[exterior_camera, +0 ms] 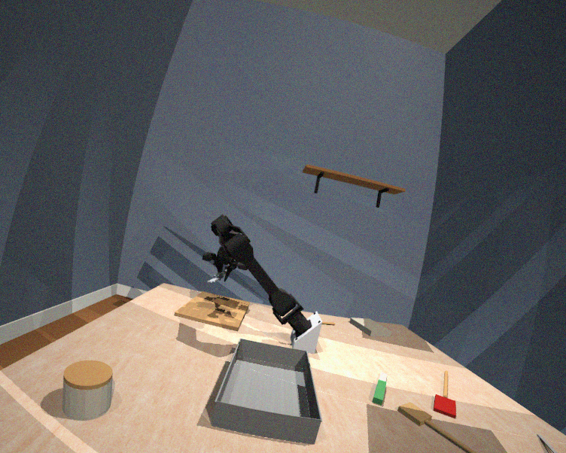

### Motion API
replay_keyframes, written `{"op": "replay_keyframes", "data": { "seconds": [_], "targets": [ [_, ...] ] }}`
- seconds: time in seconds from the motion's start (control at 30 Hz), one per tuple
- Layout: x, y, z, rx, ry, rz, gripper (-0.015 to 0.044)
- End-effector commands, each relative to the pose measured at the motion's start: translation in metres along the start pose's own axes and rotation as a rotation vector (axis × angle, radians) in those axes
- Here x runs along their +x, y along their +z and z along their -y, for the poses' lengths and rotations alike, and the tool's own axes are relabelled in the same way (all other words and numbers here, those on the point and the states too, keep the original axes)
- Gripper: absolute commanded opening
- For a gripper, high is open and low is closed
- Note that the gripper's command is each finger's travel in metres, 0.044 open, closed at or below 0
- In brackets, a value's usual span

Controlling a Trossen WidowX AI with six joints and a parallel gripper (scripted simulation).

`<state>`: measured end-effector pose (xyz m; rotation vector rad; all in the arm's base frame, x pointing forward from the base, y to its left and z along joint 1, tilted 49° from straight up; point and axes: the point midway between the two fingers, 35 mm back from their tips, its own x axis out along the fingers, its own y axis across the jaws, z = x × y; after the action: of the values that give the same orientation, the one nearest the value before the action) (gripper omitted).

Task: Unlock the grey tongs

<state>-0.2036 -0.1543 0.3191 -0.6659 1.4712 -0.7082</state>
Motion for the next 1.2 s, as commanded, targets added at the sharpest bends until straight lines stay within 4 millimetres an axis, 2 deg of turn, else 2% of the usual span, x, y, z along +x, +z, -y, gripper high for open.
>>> {"op": "replay_keyframes", "data": {
  "seconds": [0.0, 0.3, 0.57, 0.87, 1.17],
  "targets": [
    [0.000, 0.001, -0.001, -0.015, 0.018, -0.016, -0.0150],
    [0.003, 0.012, -0.012, -0.102, 0.196, -0.183, -0.0150],
    [-0.006, 0.014, -0.014, -0.155, 0.279, -0.404, -0.0150],
    [-0.028, 0.014, -0.007, -0.169, 0.264, -0.693, -0.0150],
    [-0.062, 0.019, 0.001, -0.115, 0.137, -0.984, -0.0150]
  ]
}}
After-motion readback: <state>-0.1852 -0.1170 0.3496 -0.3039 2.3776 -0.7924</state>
